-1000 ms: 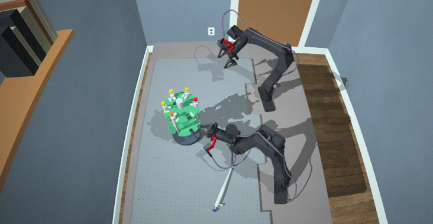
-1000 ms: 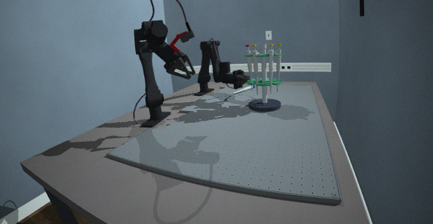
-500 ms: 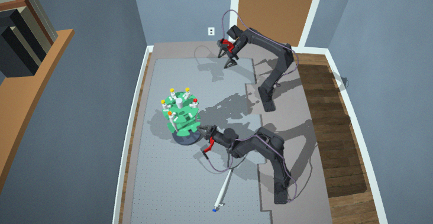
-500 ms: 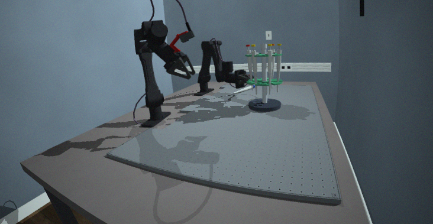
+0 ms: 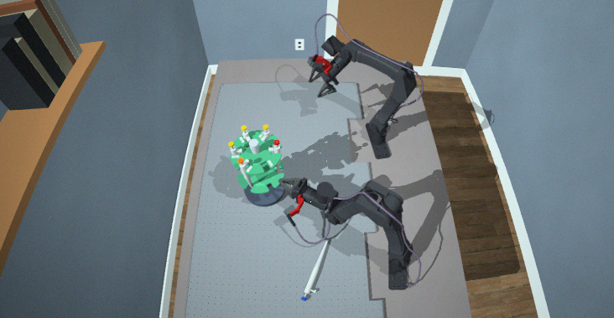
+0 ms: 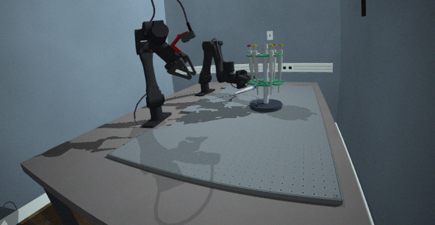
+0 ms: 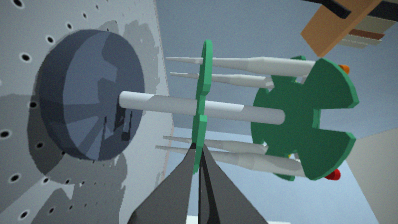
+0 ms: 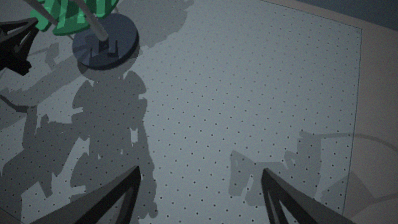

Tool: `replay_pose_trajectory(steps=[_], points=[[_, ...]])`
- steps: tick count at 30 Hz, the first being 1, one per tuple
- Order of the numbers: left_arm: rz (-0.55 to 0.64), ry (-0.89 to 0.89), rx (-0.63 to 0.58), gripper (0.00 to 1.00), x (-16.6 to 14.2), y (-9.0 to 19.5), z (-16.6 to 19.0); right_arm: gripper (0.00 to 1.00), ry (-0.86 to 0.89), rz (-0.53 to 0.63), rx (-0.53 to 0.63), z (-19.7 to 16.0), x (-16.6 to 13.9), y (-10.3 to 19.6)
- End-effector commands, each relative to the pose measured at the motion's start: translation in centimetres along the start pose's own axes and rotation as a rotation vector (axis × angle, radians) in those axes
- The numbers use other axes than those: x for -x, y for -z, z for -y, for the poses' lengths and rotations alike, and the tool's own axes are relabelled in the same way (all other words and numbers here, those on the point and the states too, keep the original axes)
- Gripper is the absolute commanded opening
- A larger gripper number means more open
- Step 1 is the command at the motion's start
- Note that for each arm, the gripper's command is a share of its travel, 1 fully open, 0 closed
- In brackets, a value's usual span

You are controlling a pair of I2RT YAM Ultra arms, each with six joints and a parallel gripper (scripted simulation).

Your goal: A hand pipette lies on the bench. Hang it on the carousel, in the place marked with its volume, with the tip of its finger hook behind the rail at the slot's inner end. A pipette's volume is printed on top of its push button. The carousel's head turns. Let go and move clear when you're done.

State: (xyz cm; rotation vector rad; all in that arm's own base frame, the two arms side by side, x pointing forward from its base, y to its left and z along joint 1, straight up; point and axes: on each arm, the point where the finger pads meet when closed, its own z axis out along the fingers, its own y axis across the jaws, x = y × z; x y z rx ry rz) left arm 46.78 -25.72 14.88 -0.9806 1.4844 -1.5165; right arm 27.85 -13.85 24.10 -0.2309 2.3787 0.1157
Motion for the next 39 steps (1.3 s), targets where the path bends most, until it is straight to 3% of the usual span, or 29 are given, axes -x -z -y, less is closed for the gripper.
replay_pose_trajectory(steps=[1, 35, 36, 39], points=[[0.013, -0.005, 0.010, 0.00, 0.95, -0.06, 0.21, 1.00, 0.022, 0.037, -0.015, 0.44, 1.09, 0.61], [0.013, -0.005, 0.010, 0.00, 0.95, -0.06, 0.21, 1.00, 0.022, 0.037, -0.015, 0.44, 1.09, 0.61], [0.013, -0.005, 0.010, 0.49, 0.95, -0.06, 0.21, 1.00, 0.022, 0.037, -0.015, 0.44, 1.09, 0.61], [0.015, -0.005, 0.010, 0.49, 0.98, -0.07, 0.22, 1.00, 0.022, 0.037, -0.015, 0.44, 1.09, 0.61]])
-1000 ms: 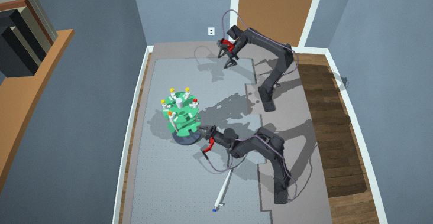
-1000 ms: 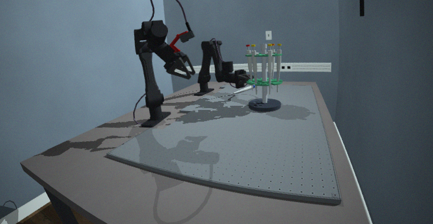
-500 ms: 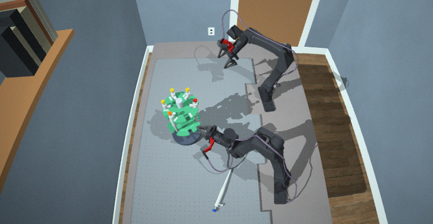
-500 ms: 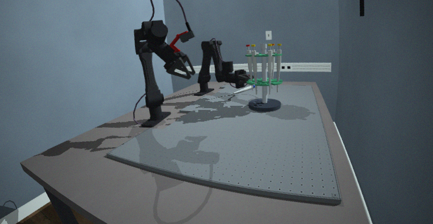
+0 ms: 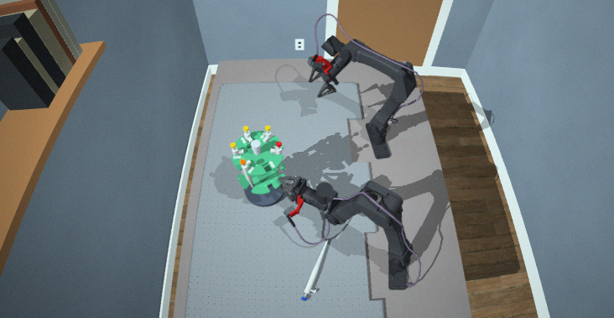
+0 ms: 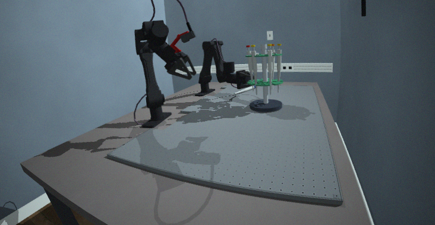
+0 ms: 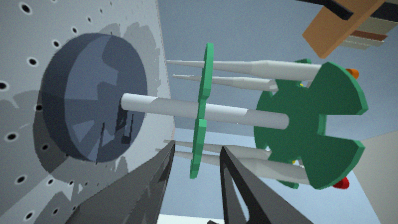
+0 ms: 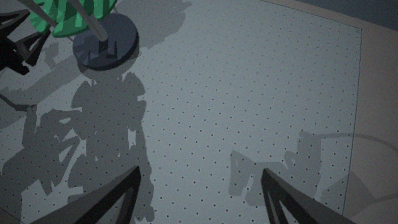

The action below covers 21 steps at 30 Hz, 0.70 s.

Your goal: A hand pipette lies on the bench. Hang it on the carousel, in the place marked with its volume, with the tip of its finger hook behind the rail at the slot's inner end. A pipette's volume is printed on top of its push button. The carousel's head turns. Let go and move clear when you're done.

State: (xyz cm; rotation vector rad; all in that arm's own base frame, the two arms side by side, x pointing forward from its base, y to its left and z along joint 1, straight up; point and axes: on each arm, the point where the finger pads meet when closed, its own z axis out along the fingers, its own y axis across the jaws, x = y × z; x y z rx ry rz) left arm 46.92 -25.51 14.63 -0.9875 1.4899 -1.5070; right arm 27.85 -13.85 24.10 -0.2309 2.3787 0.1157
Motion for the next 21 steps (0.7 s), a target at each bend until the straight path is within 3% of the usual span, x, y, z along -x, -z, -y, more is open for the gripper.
replay_pose_trajectory(steps=[1, 21], points=[[0.010, -0.004, 0.001, 0.49, 0.73, -0.03, 0.47, 1.00, 0.022, 0.037, -0.015, 0.44, 1.09, 0.61], [0.005, -0.006, 0.011, 0.49, 0.41, 0.67, 0.19, 1.00, 0.022, 0.037, -0.015, 0.44, 1.09, 0.61]])
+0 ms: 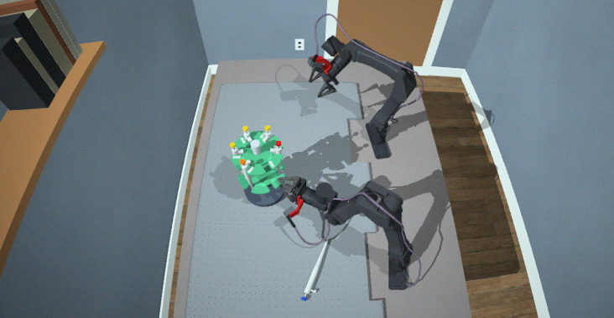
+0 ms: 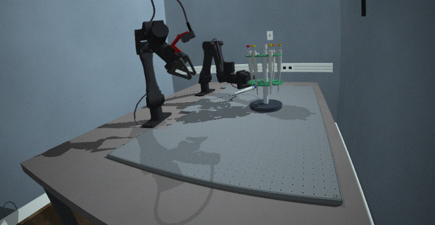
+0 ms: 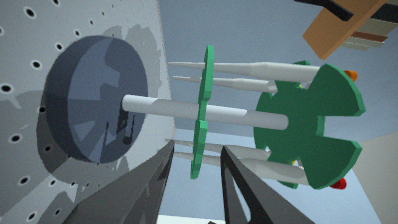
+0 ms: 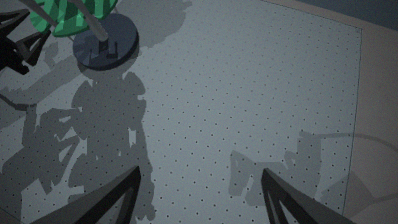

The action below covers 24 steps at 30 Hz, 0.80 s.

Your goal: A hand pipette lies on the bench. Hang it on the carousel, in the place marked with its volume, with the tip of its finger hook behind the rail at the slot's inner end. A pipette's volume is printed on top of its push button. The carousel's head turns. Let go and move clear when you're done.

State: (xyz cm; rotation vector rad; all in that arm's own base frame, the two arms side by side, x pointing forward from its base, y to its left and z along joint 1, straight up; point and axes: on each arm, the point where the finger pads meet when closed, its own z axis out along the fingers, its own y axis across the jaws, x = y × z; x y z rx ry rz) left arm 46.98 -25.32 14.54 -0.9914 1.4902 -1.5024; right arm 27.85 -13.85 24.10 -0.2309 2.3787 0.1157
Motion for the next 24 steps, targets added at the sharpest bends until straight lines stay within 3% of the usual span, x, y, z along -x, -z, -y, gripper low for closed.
replay_pose_trajectory(steps=[1, 24], points=[[0.001, -0.002, -0.014, 0.49, 0.1, 0.9, 0.8, 1.00, 0.022, 0.037, -0.015, 0.4, 1.1, 0.6], [-0.001, -0.001, -0.016, 0.49, -0.2, 6.1, 0.8, 1.00, 0.022, 0.037, -0.015, 0.4, 1.1, 0.6]])
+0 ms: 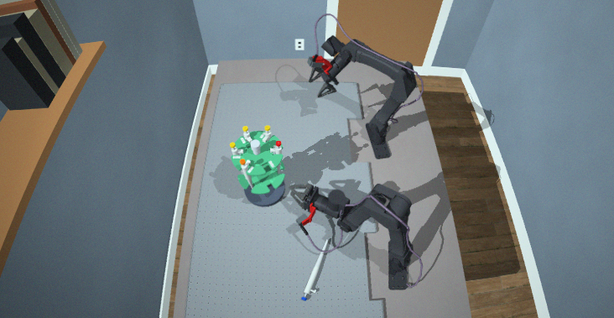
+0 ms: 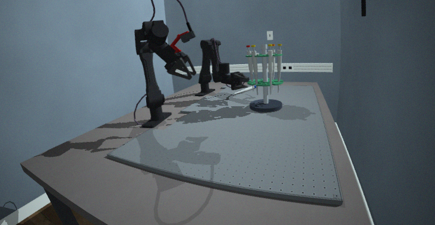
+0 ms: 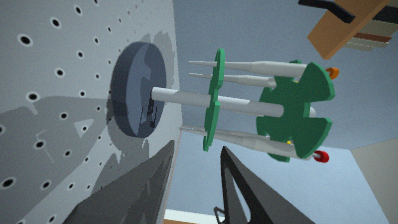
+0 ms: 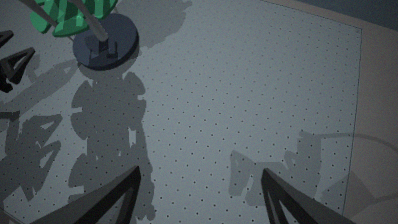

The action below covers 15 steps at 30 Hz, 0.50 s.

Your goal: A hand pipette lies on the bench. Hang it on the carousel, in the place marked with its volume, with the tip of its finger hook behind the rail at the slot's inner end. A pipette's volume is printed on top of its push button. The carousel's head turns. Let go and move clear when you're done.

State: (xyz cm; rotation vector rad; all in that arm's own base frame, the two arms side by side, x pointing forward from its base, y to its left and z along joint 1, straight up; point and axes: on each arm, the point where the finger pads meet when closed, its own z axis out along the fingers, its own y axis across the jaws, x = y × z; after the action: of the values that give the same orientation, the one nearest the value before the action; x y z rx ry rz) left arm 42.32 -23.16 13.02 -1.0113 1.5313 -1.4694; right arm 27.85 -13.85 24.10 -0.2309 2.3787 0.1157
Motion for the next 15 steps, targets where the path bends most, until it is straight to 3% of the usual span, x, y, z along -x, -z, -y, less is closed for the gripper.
replay_pose_trajectory(steps=[1, 9, 15], points=[[-0.001, 0.006, -0.061, 0.49, -0.3, 1.3, 2.2, 1.00, 0.022, 0.037, -0.015, 0.4, 1.1, 0.6], [-0.001, 0.006, -0.060, 0.49, -0.3, 3.4, 2.1, 1.00, 0.022, 0.037, -0.015, 0.4, 1.1, 0.6], [0.000, 0.007, -0.051, 0.49, -0.1, 2.9, 1.8, 1.00, 0.022, 0.037, -0.015, 0.4, 1.1, 0.6]])
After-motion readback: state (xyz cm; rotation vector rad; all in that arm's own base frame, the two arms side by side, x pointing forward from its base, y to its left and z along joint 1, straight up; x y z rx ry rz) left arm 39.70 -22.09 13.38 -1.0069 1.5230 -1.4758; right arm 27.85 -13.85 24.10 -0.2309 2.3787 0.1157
